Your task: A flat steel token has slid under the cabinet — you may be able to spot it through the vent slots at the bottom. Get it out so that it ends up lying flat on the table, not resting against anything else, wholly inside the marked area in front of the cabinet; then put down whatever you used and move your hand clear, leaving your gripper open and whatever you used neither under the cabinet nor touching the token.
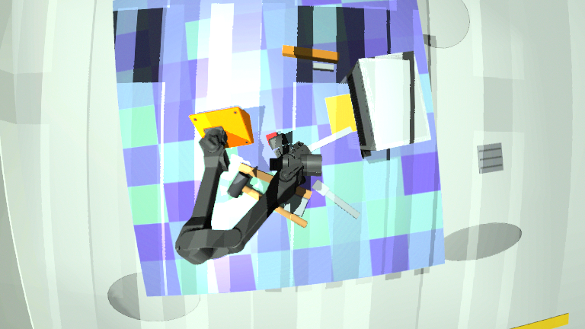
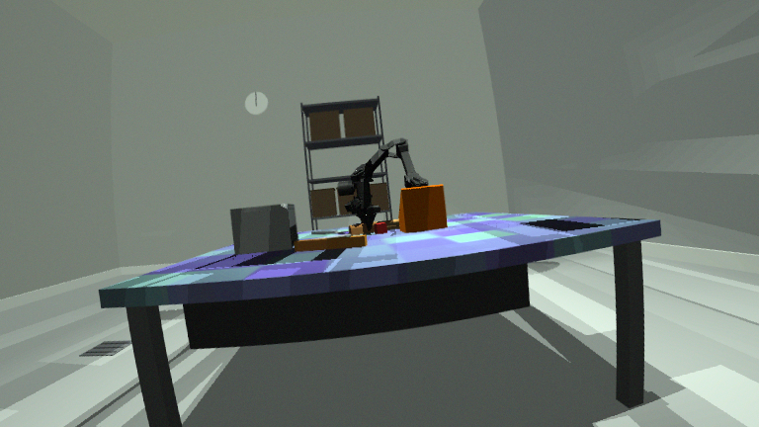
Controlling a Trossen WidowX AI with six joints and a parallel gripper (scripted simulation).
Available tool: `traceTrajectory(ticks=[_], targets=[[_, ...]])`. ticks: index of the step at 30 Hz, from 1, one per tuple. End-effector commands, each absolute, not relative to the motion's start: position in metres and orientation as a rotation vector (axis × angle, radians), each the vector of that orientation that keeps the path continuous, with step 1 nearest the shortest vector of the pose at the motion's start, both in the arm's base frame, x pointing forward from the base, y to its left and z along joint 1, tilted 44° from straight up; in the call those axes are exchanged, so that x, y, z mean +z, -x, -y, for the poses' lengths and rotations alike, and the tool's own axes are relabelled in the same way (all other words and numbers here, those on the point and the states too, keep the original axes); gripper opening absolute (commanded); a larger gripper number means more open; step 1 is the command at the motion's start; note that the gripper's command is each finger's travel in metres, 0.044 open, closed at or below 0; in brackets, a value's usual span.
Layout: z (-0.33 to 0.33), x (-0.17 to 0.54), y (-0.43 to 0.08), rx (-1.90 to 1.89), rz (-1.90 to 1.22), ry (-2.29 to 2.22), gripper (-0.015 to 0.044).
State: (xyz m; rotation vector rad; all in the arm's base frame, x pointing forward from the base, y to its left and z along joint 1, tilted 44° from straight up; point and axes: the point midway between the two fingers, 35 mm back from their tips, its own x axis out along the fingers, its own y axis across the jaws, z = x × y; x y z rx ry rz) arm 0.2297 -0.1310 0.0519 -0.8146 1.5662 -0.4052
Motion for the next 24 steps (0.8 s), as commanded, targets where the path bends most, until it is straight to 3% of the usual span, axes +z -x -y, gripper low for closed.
traceTrajectory(ticks=[1,4,6,9,23,24], targets=[[0.131,0.0519,-0.2297,-0.405,-1.566,0.815,0.0131],[0.131,0.0519,-0.2297,-0.405,-1.566,0.815,0.02],[0.131,0.0519,-0.2297,-0.405,-1.566,0.815,0.02],[0.131,0.0519,-0.2297,-0.405,-1.566,0.815,0.027],[0.1333,0.0498,-0.2288,-0.404,-1.565,0.817,0.027],[0.1321,0.051,-0.2293,-0.407,-1.563,0.815,0.0244]])
